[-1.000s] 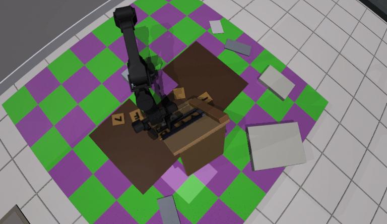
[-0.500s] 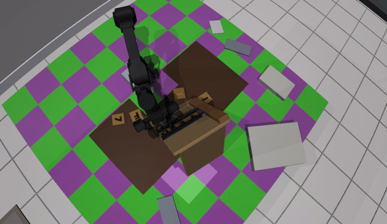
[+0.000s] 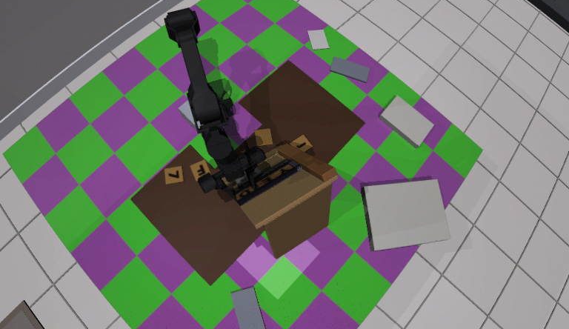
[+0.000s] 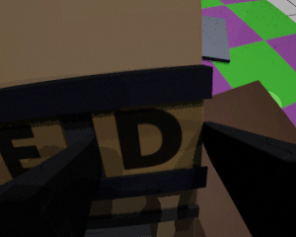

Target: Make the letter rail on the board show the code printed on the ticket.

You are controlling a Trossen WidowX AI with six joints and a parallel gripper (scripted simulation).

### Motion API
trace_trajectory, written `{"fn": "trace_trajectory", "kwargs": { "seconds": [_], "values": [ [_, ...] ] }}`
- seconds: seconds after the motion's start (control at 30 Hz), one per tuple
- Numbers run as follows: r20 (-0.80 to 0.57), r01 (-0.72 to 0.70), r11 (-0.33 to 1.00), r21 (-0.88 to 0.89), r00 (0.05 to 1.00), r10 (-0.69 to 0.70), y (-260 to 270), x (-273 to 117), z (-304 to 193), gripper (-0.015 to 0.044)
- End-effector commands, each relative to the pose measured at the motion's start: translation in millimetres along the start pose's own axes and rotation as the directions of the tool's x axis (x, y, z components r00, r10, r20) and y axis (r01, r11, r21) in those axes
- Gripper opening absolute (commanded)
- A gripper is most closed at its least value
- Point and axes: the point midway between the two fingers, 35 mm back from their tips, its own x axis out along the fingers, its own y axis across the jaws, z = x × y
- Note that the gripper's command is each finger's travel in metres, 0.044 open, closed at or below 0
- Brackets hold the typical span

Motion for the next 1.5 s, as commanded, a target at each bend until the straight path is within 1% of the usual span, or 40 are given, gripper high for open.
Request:
{"fn": "trace_trajectory", "kwargs": {
  "seconds": [0.0, 0.43, 0.8, 0.83, 1.47],
  "values": [
    [0.0, 0.002, 1.0, 0.003, 1.0, -0.002, 2, 0, -1, 0.0],
    [0.0, 0.002, 1.0, 0.003, 1.0, -0.002, 8, 0, -1, 0.0],
    [0.0, 0.002, 1.0, 0.003, 1.0, -0.002, 7, -4, 0, 0.0289],
    [0.0, 0.002, 1.0, 0.003, 1.0, -0.002, 7, -6, 0, 0.0295],
    [-0.001, 0.002, 1.0, 0.003, 1.0, -0.002, 7, -19, -2, 0.0295]
  ]
}}
